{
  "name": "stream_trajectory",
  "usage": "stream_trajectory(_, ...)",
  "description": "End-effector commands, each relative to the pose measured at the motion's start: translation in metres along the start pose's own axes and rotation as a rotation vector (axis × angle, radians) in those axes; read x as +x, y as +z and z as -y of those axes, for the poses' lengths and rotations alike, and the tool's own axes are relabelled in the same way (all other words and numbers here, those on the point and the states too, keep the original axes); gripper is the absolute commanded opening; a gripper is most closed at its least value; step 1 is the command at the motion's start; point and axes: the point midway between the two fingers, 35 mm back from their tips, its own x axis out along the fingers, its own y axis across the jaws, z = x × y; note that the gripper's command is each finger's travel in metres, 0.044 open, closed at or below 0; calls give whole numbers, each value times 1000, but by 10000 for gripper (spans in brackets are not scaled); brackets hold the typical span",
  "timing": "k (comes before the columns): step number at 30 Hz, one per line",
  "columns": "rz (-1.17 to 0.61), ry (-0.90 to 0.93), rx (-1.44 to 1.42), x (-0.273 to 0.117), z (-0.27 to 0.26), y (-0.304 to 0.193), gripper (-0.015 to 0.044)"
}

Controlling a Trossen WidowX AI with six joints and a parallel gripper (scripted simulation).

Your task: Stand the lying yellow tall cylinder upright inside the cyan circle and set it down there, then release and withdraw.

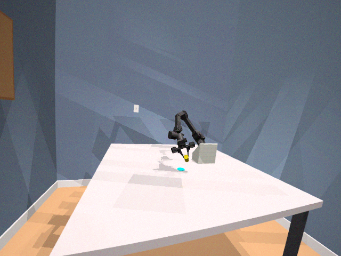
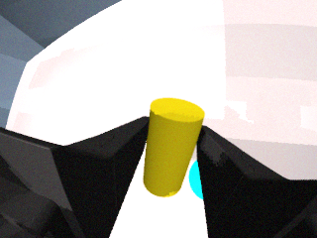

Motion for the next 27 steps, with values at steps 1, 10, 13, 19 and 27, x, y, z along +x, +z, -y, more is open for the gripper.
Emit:
stream_trajectory(1,32,4,-7,-1,0,0,105)
stream_trajectory(10,98,6,-19,-2,0,0,105)
stream_trajectory(13,120,5,-24,-2,1,-1,105)
stream_trajectory(19,164,3,-34,-3,1,-1,105)
stream_trajectory(27,222,-3,-49,-6,1,-1,105)
